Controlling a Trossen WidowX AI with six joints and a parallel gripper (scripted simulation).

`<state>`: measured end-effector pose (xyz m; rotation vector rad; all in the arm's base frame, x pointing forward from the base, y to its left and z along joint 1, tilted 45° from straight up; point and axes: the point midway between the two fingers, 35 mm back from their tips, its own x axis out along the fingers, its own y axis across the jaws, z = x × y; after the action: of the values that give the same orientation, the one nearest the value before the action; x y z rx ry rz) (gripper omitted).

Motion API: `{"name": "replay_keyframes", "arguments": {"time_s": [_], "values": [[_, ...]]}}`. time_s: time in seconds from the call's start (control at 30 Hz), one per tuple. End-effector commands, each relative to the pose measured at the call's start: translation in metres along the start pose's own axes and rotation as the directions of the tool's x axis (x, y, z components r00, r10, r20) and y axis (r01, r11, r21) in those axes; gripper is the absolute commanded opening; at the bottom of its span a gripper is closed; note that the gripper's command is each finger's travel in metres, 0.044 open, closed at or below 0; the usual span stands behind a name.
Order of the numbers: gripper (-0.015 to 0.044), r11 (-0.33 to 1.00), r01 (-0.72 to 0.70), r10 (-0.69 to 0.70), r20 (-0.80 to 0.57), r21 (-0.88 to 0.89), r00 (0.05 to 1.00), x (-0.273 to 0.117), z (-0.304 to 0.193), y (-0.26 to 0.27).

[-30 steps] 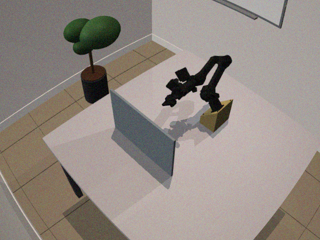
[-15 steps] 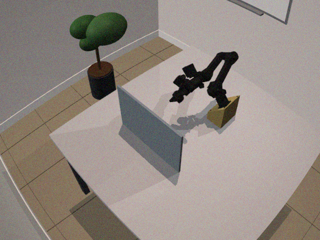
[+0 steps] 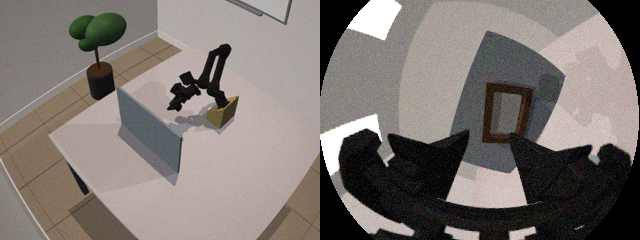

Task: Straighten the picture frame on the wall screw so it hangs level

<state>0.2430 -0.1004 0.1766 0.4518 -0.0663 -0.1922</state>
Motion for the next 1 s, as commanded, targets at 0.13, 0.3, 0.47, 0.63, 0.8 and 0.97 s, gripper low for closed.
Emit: {"name": "replay_keyframes", "arguments": {"time_s": [0.13, 0.3, 0.47, 0.63, 0.8, 0.97], "values": [[0.026, 1.0, -0.011, 0.011, 0.002, 0.016, 1.0, -0.001, 0.0, -0.004], [0.026, 1.0, -0.011, 0.011, 0.002, 0.016, 1.0, -0.001, -0.001, -0.004], [0.026, 1.0, -0.011, 0.011, 0.002, 0.016, 1.0, -0.001, -0.001, -0.004], [0.026, 1.0, -0.012, 0.012, 0.002, 0.017, 1.0, 0.008, 0.002, -0.003], [0.026, 1.0, -0.012, 0.012, 0.004, 0.017, 1.0, 0.036, 0.007, -0.003], [0.026, 1.0, -0.013, 0.013, 0.005, 0.018, 1.0, 0.069, 0.003, -0.003]]}}
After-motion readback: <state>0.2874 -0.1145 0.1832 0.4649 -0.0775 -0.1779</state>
